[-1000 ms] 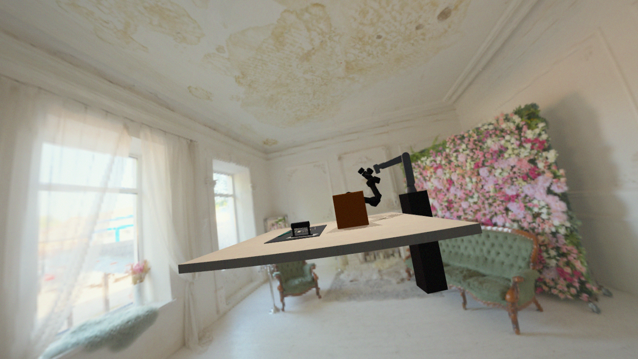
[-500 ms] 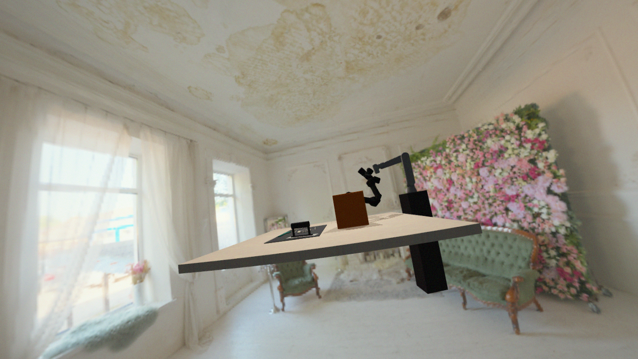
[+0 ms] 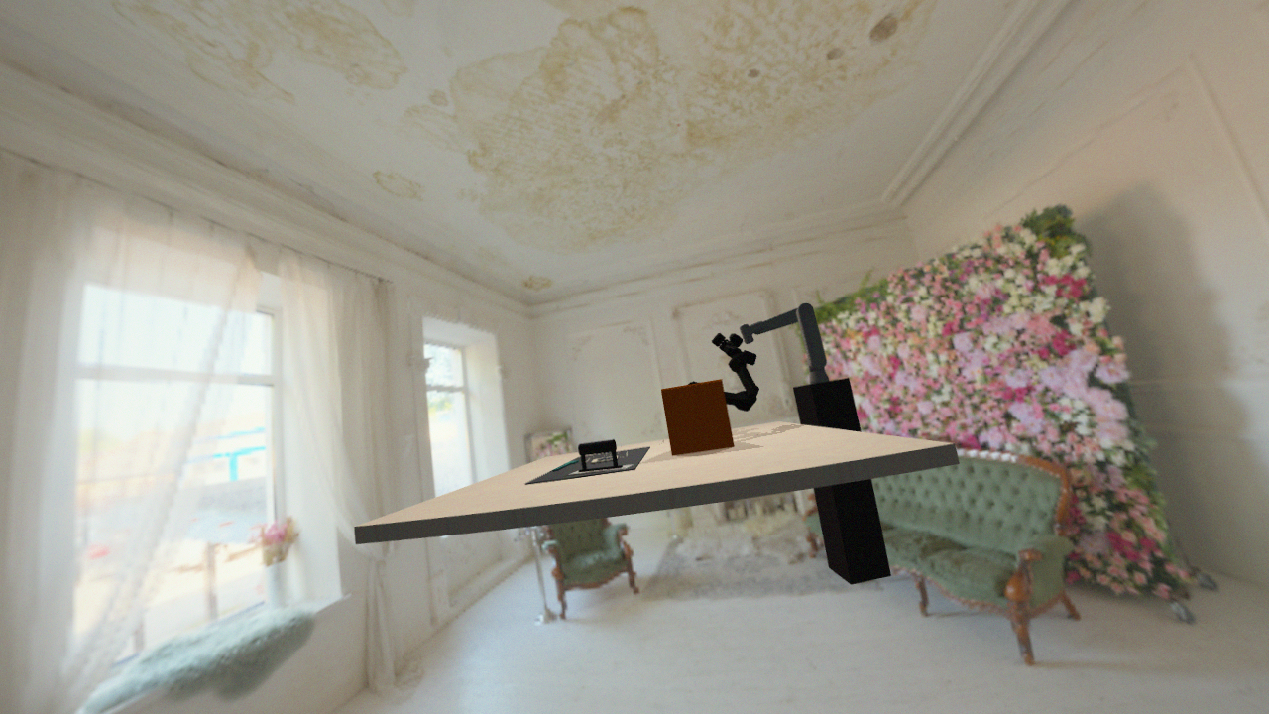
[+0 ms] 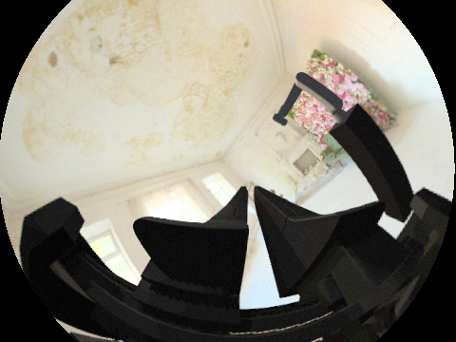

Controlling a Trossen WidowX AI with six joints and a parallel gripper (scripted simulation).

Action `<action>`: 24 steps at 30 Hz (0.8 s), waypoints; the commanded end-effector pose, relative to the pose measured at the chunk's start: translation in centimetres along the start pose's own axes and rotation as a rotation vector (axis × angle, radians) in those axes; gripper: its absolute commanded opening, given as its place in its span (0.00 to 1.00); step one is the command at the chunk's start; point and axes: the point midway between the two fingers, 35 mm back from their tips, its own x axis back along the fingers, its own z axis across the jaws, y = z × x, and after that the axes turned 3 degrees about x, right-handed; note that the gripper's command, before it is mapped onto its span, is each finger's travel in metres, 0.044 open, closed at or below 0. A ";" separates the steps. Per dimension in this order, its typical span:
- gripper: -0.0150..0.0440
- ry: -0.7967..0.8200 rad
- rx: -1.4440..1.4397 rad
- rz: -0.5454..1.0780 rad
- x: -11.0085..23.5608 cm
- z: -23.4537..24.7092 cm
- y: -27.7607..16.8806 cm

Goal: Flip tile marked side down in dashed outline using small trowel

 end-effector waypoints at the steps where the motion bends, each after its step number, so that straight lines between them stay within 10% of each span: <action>1: 0.25 0.000 0.000 0.000 0.0 0.0 0.0; 14: 0.25 0.000 0.000 0.000 0.0 0.0 0.0; 24: 0.69 0.101 -0.027 0.007 -1.2 4.3 -0.9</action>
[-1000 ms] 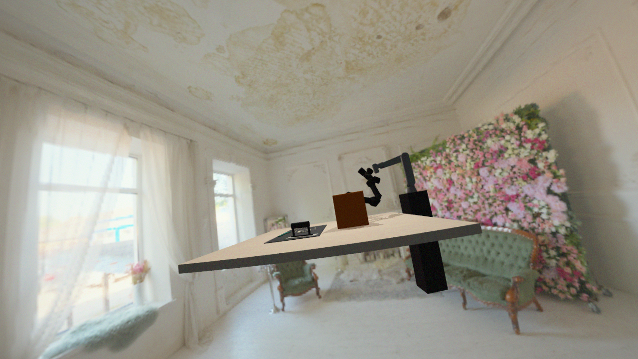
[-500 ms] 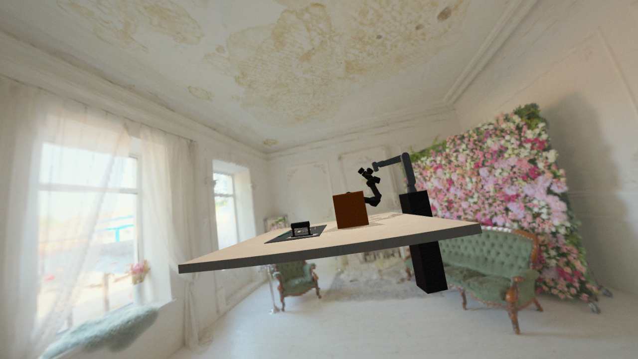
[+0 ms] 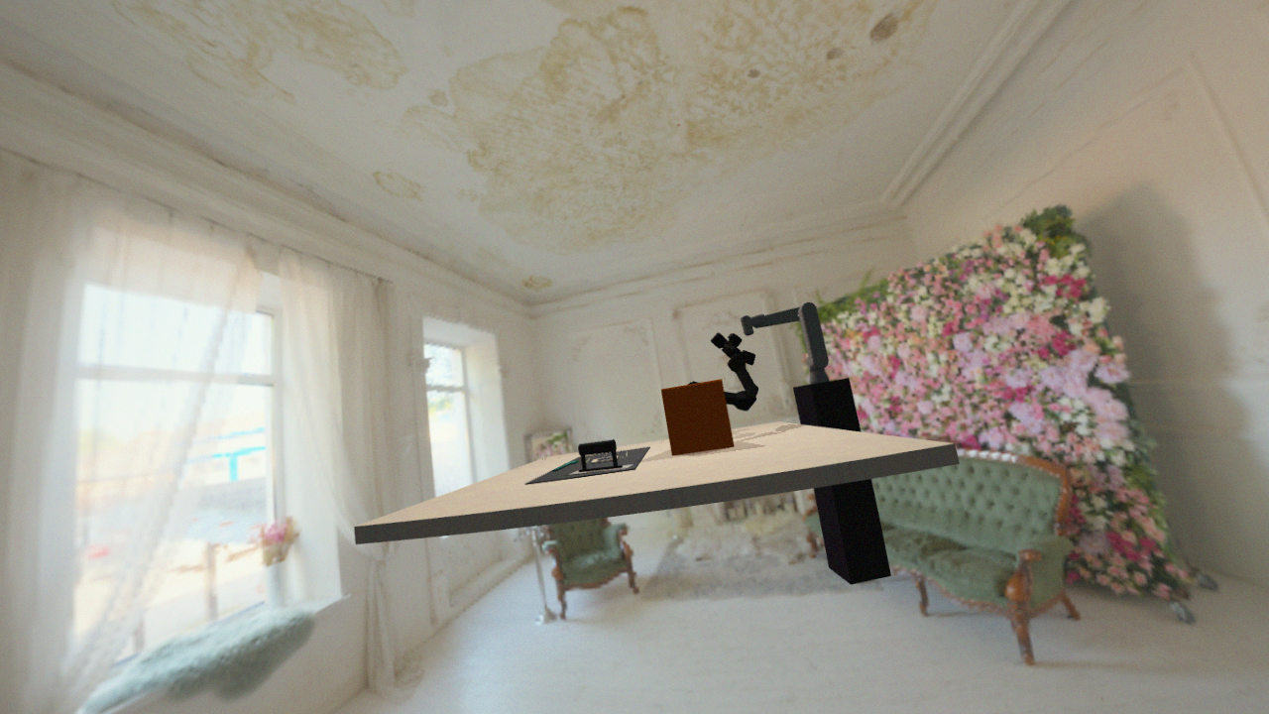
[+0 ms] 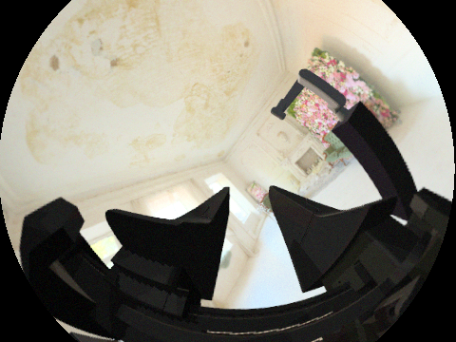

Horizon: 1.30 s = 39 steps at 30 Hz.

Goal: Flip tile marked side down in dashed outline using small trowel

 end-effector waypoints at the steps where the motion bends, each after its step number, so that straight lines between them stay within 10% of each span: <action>1: 0.71 0.107 -0.021 0.012 -1.3 4.5 -1.0; 39: 0.71 0.809 -0.001 0.226 1.0 34.7 -8.4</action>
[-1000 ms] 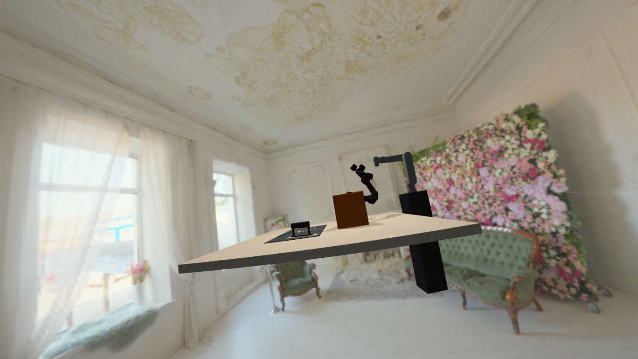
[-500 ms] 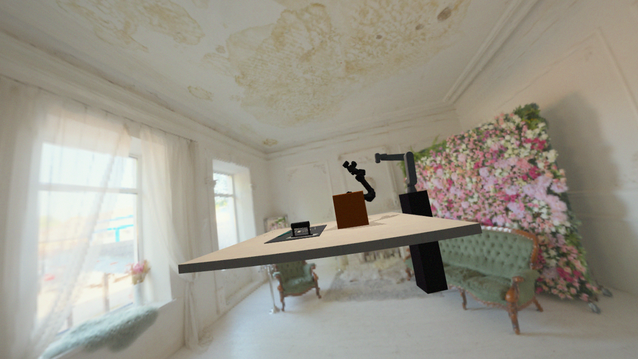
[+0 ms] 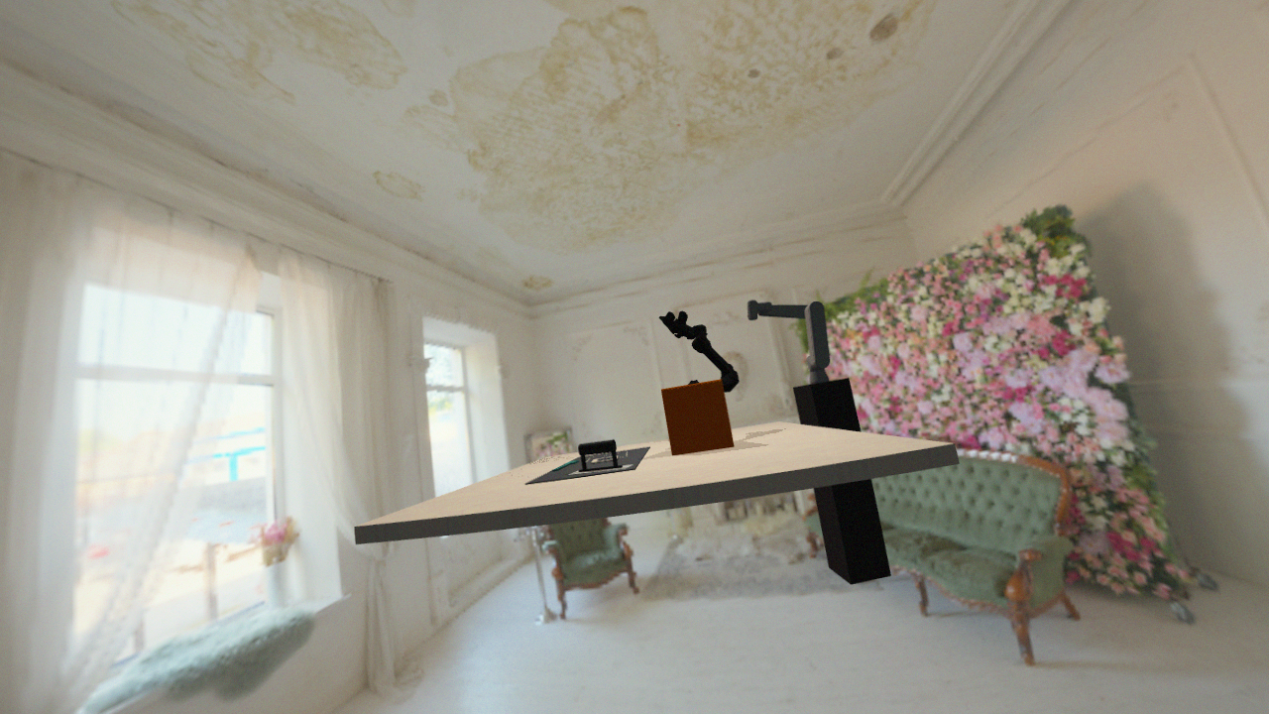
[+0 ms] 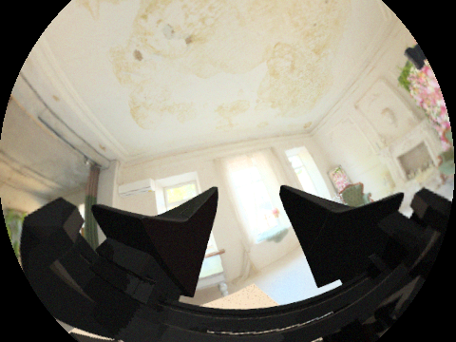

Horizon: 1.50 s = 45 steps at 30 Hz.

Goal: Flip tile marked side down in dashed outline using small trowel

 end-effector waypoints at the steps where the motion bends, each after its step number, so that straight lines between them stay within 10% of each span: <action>1: 0.71 0.092 0.043 0.031 -1.7 3.9 -1.3; 25: 0.71 0.507 -0.183 0.574 -8.7 26.7 -14.1; 45: 0.71 0.631 -0.272 1.224 -2.0 46.2 -29.0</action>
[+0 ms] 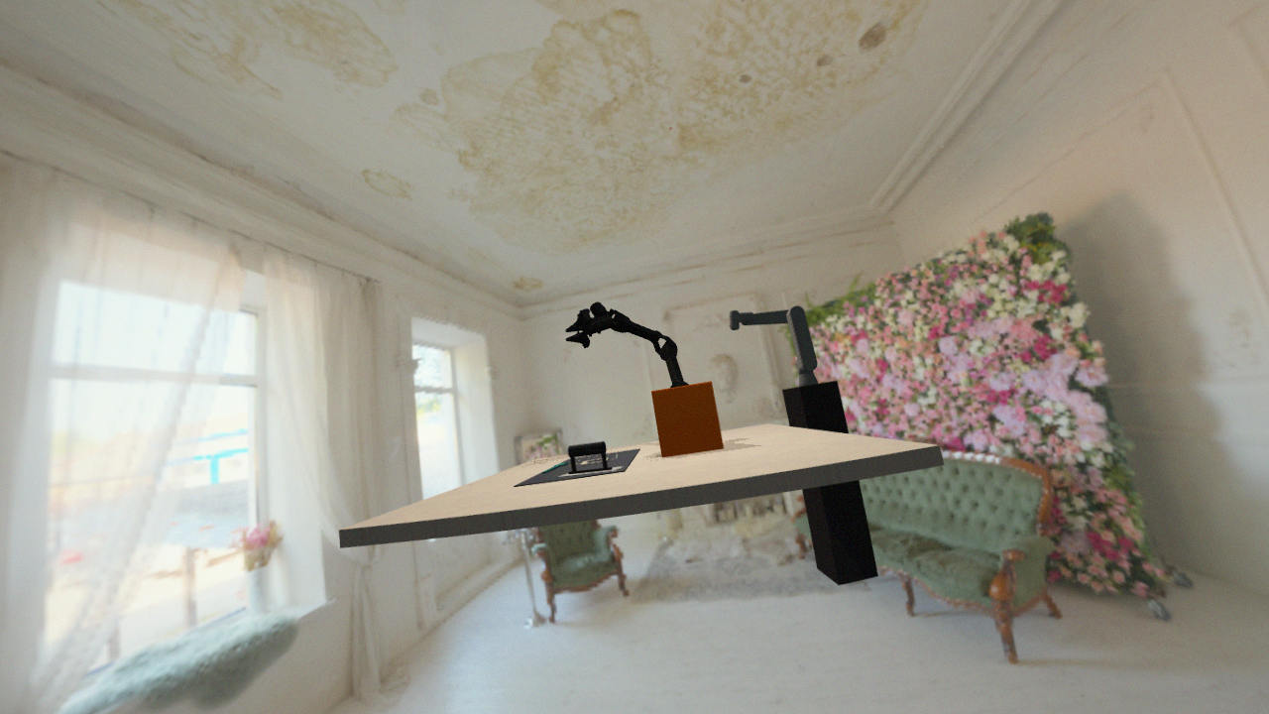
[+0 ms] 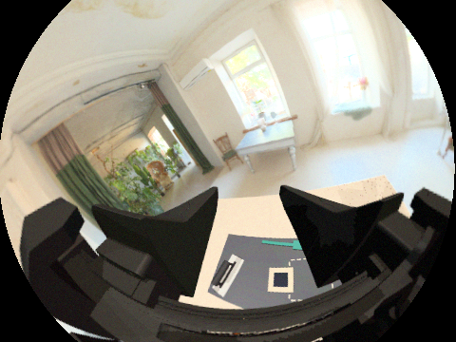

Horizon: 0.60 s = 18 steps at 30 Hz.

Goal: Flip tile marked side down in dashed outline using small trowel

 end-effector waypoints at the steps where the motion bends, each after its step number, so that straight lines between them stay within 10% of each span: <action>1: 0.71 -0.012 -0.057 0.147 -4.3 2.1 -3.7; 18: 0.71 -0.148 -0.198 0.647 -13.7 8.1 -19.3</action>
